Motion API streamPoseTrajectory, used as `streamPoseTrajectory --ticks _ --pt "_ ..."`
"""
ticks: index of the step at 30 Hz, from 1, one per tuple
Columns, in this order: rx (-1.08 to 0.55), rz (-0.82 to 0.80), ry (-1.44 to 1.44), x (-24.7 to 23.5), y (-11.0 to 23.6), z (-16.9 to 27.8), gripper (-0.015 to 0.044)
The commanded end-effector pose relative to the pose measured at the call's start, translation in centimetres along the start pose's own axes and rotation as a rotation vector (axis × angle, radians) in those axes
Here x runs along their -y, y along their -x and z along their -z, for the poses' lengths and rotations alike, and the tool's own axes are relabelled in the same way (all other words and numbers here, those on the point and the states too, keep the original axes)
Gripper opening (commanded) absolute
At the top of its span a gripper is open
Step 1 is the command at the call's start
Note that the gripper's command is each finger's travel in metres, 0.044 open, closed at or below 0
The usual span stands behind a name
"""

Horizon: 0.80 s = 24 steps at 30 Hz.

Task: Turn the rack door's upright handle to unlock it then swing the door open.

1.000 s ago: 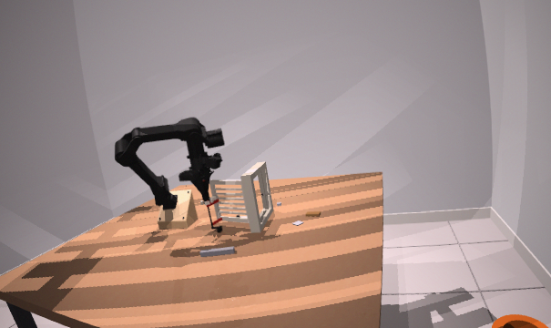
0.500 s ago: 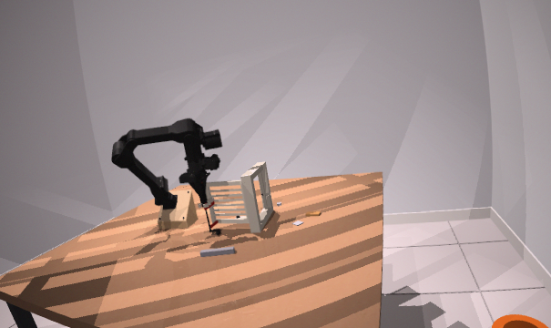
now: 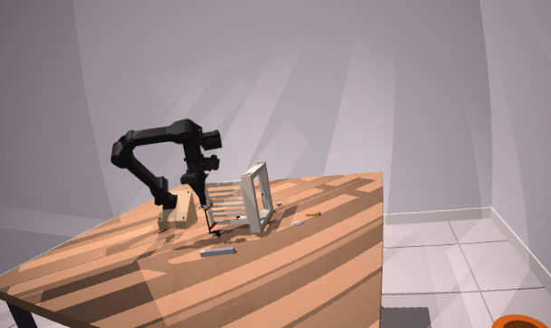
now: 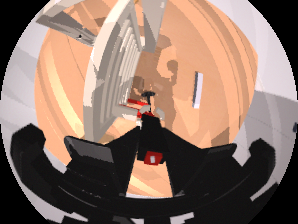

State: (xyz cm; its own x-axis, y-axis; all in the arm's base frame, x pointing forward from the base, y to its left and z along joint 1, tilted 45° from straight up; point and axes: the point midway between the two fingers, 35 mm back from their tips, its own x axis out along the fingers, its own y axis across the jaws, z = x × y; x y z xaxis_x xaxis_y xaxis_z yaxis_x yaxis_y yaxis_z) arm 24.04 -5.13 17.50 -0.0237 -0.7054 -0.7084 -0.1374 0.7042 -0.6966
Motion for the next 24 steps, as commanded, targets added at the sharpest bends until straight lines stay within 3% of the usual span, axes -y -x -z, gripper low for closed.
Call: streamPoseTrajectory --ticks 1,3,13,24 --pt "0.000 0.005 0.007 0.2 -0.1 0.0 0.0013" --pt "0.000 0.005 0.007 0.2 -0.1 0.0 0.0013" --pt "0.000 0.005 0.007 0.2 -0.1 0.0 0.0276" --pt "0.053 -0.003 0.018 0.2 1.4 0.0 0.0285"
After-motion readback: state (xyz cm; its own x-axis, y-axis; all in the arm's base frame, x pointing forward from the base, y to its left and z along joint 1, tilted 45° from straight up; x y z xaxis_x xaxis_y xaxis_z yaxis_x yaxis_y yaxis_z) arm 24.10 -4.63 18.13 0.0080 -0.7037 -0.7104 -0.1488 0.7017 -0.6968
